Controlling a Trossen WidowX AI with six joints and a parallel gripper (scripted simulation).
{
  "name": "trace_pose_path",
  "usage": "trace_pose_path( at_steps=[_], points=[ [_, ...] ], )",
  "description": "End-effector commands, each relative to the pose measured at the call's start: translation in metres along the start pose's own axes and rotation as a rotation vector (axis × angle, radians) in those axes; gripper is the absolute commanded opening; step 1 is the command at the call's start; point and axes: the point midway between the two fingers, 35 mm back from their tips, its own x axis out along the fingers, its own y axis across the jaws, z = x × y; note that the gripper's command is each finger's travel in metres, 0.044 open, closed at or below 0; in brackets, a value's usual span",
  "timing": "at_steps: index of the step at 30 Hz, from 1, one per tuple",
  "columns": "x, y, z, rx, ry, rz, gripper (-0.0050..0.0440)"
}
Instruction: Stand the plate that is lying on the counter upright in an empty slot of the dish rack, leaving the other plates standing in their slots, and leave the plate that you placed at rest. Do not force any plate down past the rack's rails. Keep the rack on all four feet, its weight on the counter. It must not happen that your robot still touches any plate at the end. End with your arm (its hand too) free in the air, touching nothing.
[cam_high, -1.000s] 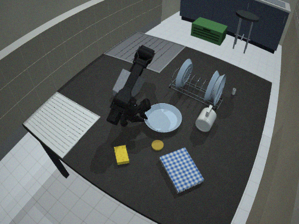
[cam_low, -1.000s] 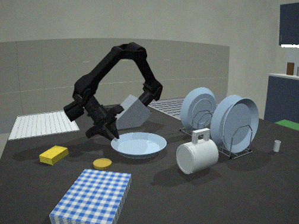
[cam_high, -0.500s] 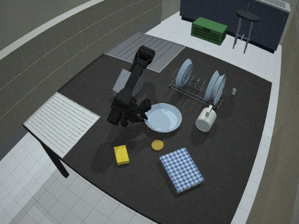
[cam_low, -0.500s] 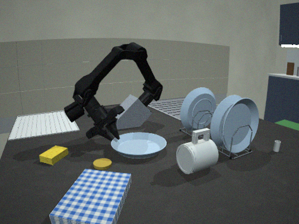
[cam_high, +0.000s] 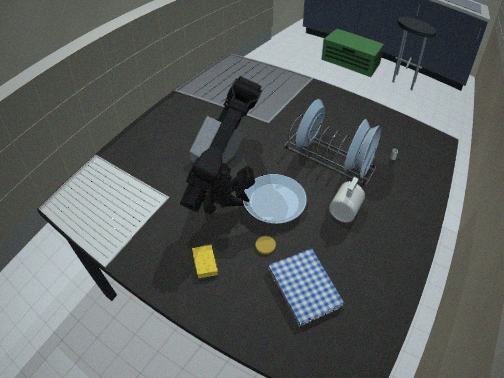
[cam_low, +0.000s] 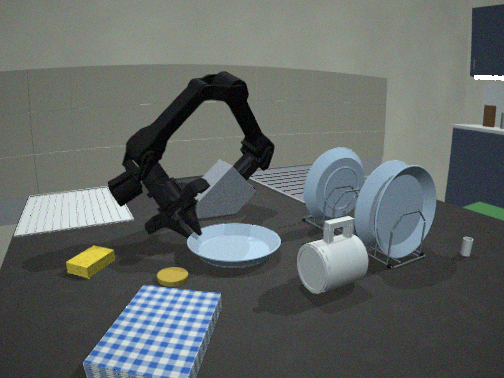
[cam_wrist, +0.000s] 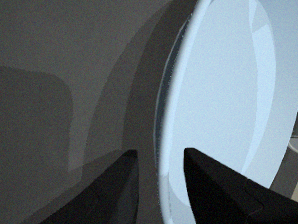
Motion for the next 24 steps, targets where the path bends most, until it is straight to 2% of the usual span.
trace_pose_path(
  at_steps=[1, 4, 5, 17, 24],
  points=[
    [-0.0001, 0.0000, 0.0000, 0.000, 0.000, 0.000, 0.0094],
    [-0.0001, 0.0000, 0.0000, 0.000, 0.000, 0.000, 0.0094],
    [-0.0001, 0.0000, 0.0000, 0.000, 0.000, 0.000, 0.0070],
    [-0.0001, 0.0000, 0.0000, 0.000, 0.000, 0.000, 0.0004],
    [-0.0001, 0.0000, 0.0000, 0.000, 0.000, 0.000, 0.0000]
  ],
)
